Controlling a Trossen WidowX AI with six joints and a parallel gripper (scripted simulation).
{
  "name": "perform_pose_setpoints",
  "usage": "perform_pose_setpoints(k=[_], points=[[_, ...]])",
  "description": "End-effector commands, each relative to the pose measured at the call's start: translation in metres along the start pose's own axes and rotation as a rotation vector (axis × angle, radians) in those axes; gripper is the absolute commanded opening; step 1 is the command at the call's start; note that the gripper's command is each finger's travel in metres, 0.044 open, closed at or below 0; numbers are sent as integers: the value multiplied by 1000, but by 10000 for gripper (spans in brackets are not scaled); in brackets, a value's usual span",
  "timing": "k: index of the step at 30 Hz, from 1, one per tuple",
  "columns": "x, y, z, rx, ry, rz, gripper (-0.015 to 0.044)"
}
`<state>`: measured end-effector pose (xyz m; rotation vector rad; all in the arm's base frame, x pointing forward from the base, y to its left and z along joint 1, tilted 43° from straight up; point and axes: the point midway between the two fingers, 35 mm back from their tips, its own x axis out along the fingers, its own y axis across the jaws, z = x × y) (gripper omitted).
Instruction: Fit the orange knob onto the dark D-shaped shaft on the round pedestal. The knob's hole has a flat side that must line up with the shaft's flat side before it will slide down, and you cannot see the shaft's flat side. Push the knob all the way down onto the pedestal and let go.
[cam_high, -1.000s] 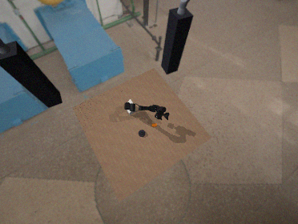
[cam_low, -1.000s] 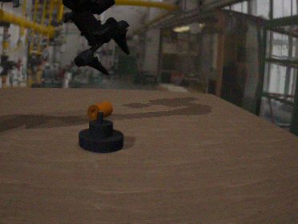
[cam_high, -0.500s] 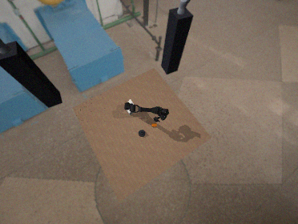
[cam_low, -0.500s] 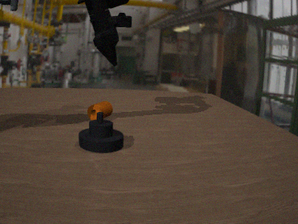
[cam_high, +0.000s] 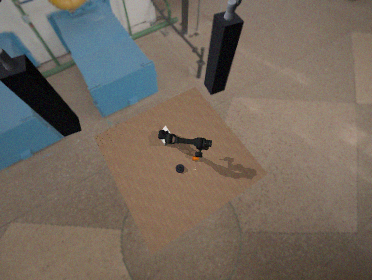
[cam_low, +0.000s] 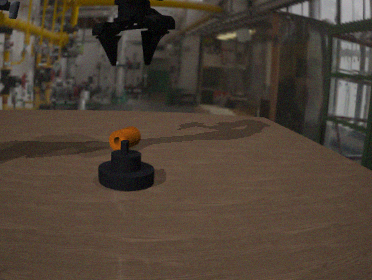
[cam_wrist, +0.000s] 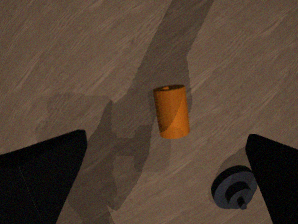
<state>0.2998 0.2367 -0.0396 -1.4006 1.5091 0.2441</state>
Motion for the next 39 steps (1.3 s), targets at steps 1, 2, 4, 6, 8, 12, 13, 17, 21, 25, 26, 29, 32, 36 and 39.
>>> perform_pose_setpoints(k=[1, 2, 4, 6, 8, 12, 13, 17, 21, 25, 26, 29, 32, 36, 39], points=[[-12, -6, -13, -180, 58, 38, 440], [-12, -6, -13, -180, 58, 38, 440], [-12, -6, -13, -180, 58, 38, 440], [-12, -6, -13, -180, 58, 38, 440], [-12, -6, -13, -180, 58, 38, 440], [30, -10, -10, -180, 57, 37, 440], [47, -11, -11, -180, 57, 37, 440], [87, -13, -16, -179, 61, 34, 440], [87, -13, -15, -179, 61, 34, 440], [110, -13, -15, -179, 62, 33, 440], [112, -13, -16, -179, 62, 33, 440], [112, -13, -16, -179, 62, 33, 440], [113, -13, -16, -179, 62, 33, 440], [120, -13, -15, -179, 62, 33, 440], [125, -13, -16, -179, 62, 33, 440]])
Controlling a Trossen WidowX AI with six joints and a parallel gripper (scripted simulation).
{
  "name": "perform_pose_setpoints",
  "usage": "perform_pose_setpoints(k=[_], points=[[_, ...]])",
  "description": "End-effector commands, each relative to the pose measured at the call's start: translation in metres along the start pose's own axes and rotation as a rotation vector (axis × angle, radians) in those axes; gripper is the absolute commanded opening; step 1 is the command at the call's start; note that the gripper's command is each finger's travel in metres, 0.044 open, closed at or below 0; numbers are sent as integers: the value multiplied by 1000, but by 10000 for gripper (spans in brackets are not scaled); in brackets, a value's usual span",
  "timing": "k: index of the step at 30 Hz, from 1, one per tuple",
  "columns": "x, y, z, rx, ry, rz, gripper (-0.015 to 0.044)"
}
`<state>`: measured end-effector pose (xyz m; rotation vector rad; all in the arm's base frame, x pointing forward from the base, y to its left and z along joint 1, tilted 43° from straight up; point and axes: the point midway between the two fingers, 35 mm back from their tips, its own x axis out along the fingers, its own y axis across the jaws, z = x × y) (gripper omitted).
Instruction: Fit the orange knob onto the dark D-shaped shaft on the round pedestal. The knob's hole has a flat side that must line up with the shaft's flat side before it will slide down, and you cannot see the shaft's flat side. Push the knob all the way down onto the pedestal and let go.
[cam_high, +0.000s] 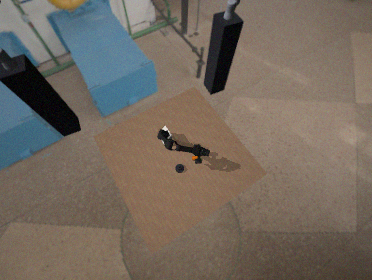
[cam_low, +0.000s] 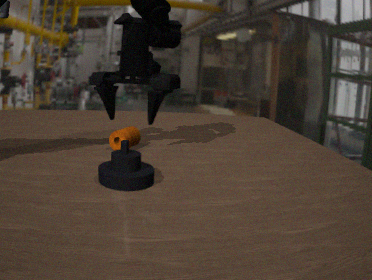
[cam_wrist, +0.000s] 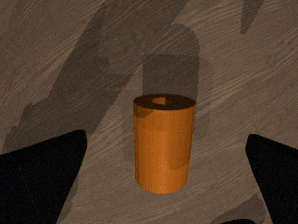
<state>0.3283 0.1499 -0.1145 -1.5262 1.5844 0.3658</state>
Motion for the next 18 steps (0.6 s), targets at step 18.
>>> perform_pose_setpoints(k=[18], points=[[38, 1, -2, -9, 12, 0, 440]])
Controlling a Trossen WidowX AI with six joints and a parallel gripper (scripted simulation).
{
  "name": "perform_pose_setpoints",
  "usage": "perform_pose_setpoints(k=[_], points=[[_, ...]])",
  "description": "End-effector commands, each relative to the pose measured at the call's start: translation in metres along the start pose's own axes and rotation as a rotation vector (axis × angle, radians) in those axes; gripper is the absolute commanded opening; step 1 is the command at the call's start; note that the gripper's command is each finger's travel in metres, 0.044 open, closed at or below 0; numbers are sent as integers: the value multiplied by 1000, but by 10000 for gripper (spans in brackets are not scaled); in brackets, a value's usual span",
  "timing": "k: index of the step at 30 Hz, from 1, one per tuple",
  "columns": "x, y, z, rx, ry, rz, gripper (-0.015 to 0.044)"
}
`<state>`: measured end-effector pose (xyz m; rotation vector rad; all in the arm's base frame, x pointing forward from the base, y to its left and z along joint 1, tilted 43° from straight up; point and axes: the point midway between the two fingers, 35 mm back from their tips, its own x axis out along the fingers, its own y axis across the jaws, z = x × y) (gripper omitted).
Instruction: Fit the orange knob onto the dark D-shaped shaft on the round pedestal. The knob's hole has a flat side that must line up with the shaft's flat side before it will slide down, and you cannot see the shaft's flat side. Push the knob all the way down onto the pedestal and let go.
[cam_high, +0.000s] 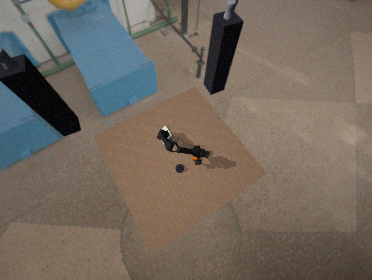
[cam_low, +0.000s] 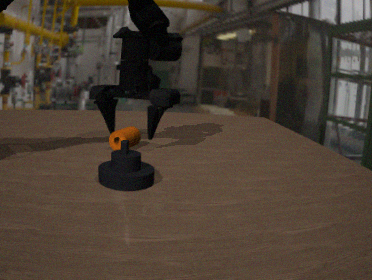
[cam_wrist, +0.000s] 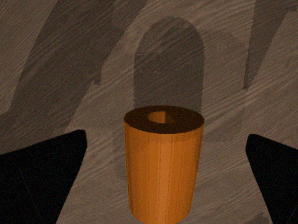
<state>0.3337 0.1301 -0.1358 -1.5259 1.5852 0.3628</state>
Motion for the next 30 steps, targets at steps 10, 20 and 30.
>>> perform_pose_setpoints(k=[10, 20, 30], points=[[12, 3, -2, -11, 10, 0, 282], [12, 3, -2, -11, 10, 0, 240], [12, 3, -2, -11, 10, 0, 187]])
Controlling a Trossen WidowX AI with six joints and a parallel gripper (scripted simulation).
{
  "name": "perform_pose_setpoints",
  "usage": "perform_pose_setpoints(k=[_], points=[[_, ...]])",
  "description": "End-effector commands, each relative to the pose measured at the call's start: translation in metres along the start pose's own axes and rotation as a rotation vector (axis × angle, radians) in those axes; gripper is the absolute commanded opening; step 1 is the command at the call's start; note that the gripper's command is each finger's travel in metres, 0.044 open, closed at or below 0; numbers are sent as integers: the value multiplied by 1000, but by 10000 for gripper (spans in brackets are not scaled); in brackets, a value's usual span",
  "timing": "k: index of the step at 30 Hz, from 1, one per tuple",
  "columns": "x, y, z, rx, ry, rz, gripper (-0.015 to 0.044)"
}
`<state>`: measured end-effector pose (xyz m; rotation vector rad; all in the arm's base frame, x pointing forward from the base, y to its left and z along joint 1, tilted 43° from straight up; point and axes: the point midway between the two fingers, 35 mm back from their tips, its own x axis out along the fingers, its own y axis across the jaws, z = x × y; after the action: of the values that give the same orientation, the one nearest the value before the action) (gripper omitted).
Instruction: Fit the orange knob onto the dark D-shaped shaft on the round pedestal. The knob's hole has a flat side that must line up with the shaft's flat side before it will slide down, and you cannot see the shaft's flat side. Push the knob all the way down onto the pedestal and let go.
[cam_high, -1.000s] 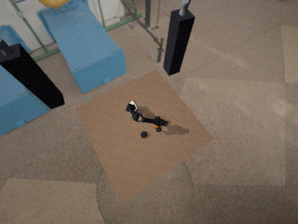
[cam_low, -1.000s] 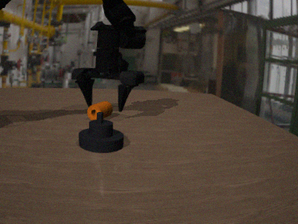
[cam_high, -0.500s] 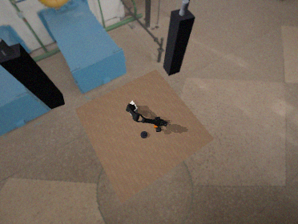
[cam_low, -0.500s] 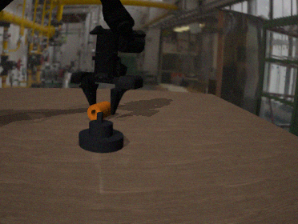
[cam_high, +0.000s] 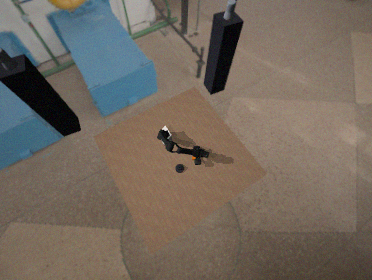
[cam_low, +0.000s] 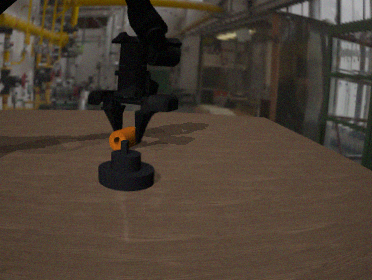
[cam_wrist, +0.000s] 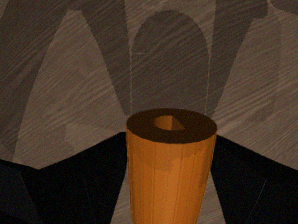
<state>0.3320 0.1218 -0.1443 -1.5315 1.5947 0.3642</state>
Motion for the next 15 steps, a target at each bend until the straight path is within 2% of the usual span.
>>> perform_pose_setpoints(k=[1, 7, 15], points=[[1, 0, 0, -4, 2, -3, 180], [0, 0, -1, -3, -16, -2, 179], [-6, 0, -8, -2, -157, 1, 179]])
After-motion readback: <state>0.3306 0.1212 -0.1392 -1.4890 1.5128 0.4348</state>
